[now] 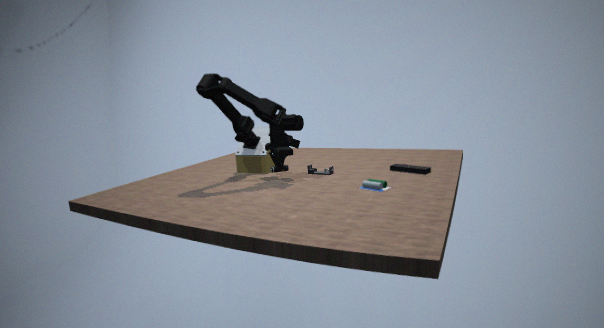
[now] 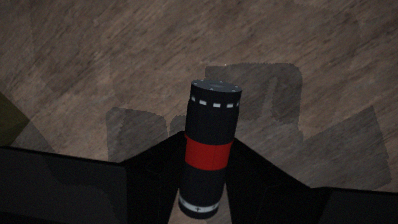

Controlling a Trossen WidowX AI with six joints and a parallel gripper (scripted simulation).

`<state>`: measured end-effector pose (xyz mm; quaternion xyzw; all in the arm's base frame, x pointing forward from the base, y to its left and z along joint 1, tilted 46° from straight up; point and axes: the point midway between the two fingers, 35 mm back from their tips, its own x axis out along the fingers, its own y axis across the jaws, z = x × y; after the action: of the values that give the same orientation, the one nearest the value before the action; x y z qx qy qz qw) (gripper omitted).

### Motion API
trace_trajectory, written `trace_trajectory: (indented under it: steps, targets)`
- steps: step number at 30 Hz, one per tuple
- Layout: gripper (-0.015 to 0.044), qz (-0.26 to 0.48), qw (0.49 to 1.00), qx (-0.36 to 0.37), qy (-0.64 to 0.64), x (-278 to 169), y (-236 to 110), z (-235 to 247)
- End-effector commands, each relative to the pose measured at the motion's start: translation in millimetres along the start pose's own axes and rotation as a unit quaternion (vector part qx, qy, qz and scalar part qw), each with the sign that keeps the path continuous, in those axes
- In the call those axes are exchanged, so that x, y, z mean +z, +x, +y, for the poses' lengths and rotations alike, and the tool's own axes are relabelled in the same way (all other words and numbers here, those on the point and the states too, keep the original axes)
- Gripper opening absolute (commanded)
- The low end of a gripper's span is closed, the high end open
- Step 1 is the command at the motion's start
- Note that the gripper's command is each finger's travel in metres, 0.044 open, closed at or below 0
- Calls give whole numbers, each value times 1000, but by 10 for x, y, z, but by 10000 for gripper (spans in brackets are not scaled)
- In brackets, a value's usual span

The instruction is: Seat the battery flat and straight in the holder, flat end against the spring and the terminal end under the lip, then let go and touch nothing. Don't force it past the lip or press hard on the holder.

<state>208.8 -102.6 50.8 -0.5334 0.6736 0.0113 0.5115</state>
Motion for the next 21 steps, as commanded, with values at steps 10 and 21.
trace_trajectory:
  steps: [10, 21]
  targets:
    - [74, -10, 997, -4, 80, 293, -279, -131]
    - [74, -17, 974, 1, 228, 946, -404, -167]
